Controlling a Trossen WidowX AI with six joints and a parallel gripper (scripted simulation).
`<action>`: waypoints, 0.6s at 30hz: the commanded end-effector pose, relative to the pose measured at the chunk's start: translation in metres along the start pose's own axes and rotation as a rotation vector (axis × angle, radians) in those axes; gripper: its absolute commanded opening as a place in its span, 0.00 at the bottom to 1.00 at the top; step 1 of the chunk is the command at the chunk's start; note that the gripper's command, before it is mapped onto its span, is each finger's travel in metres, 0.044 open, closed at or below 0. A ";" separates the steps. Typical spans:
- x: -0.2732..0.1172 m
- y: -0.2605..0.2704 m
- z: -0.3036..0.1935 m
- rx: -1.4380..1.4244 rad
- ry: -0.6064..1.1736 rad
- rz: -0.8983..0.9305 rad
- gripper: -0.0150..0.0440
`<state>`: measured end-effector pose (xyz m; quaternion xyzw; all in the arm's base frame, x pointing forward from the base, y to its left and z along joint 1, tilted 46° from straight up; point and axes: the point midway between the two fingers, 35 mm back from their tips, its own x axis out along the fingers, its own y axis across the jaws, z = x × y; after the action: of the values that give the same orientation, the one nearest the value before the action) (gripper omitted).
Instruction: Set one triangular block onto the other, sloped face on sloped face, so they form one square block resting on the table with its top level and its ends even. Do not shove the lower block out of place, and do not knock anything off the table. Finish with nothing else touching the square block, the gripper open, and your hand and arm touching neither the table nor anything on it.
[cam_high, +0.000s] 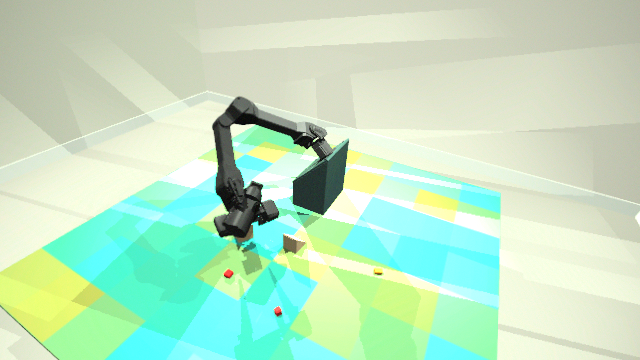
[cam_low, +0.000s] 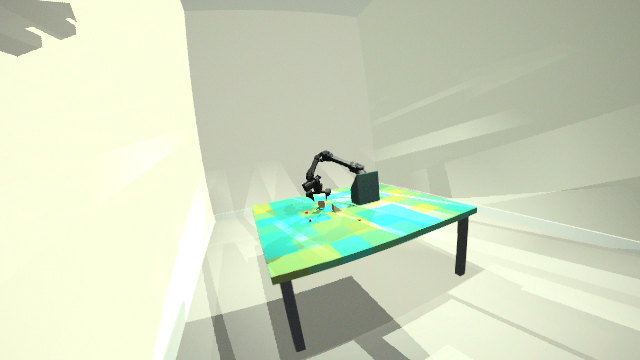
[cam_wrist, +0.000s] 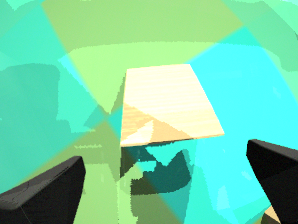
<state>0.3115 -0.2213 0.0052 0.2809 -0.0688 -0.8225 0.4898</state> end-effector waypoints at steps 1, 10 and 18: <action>0.010 -0.002 0.001 -0.009 -0.007 -0.002 1.00; 0.025 -0.002 0.003 -0.009 -0.010 0.000 1.00; 0.038 -0.002 0.005 -0.008 -0.015 0.001 1.00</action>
<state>0.2997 -0.2470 -0.0045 0.2785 -0.0709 -0.8225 0.4908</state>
